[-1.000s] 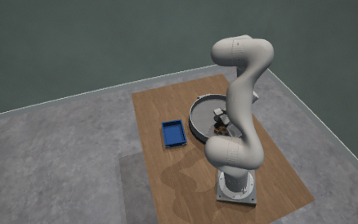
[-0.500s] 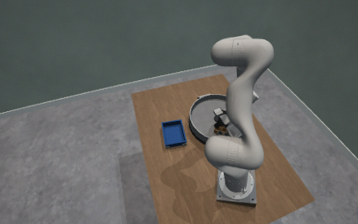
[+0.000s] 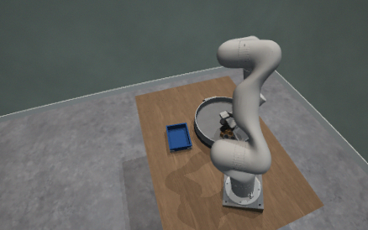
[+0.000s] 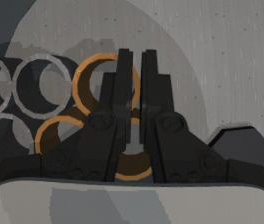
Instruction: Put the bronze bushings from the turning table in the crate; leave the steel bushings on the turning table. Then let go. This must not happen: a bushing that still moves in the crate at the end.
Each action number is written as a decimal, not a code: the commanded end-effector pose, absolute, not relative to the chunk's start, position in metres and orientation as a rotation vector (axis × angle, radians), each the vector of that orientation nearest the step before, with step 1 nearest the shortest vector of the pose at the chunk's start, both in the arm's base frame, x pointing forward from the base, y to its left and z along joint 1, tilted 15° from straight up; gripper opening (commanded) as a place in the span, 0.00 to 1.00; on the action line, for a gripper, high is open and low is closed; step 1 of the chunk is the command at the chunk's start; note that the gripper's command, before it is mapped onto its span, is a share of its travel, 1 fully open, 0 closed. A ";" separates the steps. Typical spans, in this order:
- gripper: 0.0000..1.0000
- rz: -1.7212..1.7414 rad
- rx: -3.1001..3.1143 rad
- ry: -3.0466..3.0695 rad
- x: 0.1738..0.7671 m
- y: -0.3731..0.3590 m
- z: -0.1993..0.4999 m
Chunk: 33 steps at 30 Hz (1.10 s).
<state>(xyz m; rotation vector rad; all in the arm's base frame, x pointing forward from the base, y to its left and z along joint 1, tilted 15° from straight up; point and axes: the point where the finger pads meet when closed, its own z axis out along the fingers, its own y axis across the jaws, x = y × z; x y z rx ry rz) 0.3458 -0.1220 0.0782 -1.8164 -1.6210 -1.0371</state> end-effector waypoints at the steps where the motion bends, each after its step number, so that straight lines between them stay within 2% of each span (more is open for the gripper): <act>1: 0.00 -1.037 -1.816 -1.622 0.346 -0.122 0.078; 19: 0.00 -1.037 -1.816 -1.622 0.343 -0.126 0.095; 33: 0.00 -1.037 -1.816 -1.622 0.334 -0.138 0.149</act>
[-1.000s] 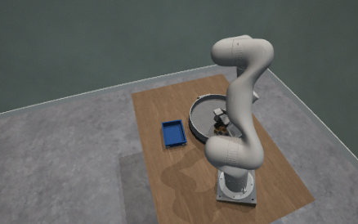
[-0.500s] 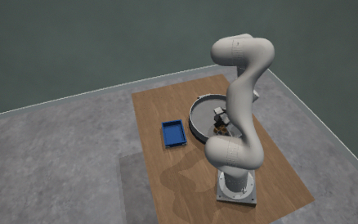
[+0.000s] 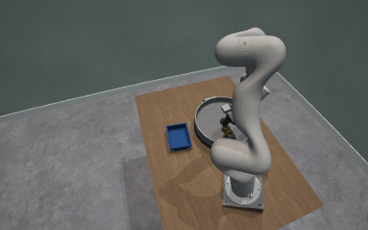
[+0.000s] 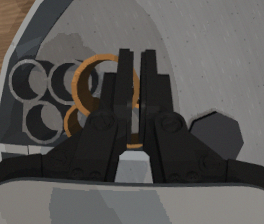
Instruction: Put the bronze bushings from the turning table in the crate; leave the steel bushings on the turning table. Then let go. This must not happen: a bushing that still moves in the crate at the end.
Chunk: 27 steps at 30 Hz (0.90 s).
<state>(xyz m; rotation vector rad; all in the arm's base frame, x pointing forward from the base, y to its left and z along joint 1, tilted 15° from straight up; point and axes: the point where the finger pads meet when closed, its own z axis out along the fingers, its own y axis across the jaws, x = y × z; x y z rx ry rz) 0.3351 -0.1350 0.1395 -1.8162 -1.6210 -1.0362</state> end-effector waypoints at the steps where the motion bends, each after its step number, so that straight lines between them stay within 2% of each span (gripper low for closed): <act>1: 0.00 -1.037 -1.816 -1.622 0.334 -0.138 0.150; 27: 0.00 -1.037 -1.816 -1.622 0.342 -0.122 0.157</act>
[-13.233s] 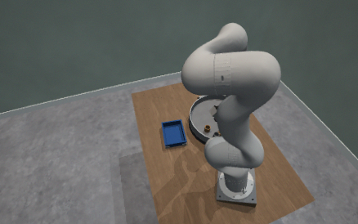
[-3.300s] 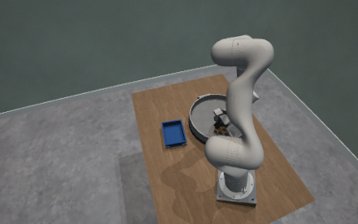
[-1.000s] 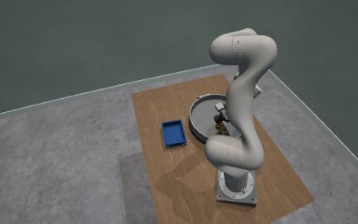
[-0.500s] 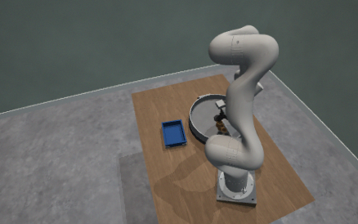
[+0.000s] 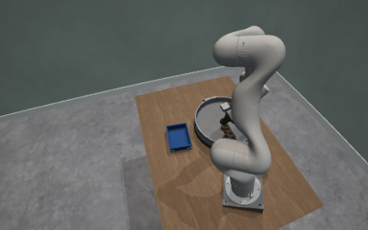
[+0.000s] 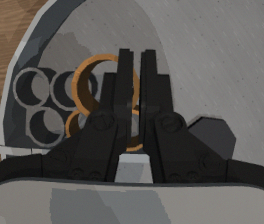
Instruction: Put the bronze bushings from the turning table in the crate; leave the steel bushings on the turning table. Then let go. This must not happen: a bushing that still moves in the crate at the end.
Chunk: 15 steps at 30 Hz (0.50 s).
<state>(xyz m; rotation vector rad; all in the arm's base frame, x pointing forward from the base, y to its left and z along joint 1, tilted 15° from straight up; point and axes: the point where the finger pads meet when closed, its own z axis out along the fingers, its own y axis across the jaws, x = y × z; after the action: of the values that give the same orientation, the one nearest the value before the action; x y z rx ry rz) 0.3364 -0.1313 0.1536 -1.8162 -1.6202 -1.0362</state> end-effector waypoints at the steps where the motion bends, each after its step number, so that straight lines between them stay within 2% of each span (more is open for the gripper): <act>1: 0.00 -1.037 -1.816 -1.622 0.345 -0.117 0.159; 15: 0.00 -1.037 -1.817 -1.622 0.395 -0.022 0.187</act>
<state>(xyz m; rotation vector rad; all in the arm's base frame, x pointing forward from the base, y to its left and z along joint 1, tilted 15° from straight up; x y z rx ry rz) 0.3783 -0.0486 0.1791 -1.8131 -1.6195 -1.0367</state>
